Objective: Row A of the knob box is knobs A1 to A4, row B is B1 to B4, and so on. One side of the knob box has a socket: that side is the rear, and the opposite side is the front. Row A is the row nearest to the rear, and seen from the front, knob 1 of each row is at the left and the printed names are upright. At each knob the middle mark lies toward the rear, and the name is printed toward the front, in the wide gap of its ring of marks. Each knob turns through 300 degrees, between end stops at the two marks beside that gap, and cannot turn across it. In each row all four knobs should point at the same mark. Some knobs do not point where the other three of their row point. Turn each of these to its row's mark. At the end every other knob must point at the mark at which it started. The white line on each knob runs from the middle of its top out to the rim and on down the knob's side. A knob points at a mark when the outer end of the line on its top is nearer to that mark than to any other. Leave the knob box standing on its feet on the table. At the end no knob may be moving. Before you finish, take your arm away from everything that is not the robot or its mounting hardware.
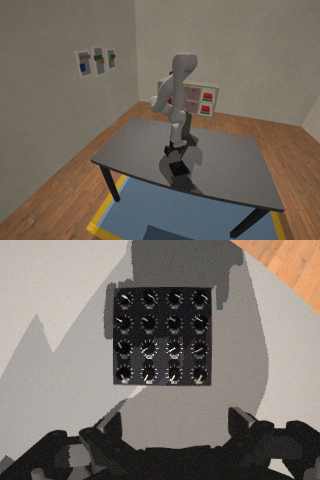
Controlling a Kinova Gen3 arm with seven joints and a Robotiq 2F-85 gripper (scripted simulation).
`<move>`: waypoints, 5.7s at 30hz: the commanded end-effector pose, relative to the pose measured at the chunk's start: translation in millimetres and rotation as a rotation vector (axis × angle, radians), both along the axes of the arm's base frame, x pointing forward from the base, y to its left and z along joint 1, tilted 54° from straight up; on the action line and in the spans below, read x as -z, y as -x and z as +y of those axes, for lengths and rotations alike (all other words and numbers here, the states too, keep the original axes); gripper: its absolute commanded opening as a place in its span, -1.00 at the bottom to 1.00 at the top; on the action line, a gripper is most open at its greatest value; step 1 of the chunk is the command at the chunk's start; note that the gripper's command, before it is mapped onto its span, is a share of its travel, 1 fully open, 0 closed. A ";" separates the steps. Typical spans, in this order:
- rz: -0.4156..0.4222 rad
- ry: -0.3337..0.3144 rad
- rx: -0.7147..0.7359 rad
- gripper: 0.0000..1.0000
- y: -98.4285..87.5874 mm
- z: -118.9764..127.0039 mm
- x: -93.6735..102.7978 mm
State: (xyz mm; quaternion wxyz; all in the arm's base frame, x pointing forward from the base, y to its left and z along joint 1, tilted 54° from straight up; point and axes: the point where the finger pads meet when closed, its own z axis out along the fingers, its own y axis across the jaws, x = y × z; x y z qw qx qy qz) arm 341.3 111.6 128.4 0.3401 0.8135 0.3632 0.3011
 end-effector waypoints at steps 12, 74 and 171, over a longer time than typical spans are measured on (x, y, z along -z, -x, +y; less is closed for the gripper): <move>0.000 0.000 -0.001 1.00 0.1 0.3 0.0; -0.017 -0.039 0.030 -0.62 -0.1 81.1 11.8; -0.017 -0.039 0.030 -0.62 -32.5 66.7 37.4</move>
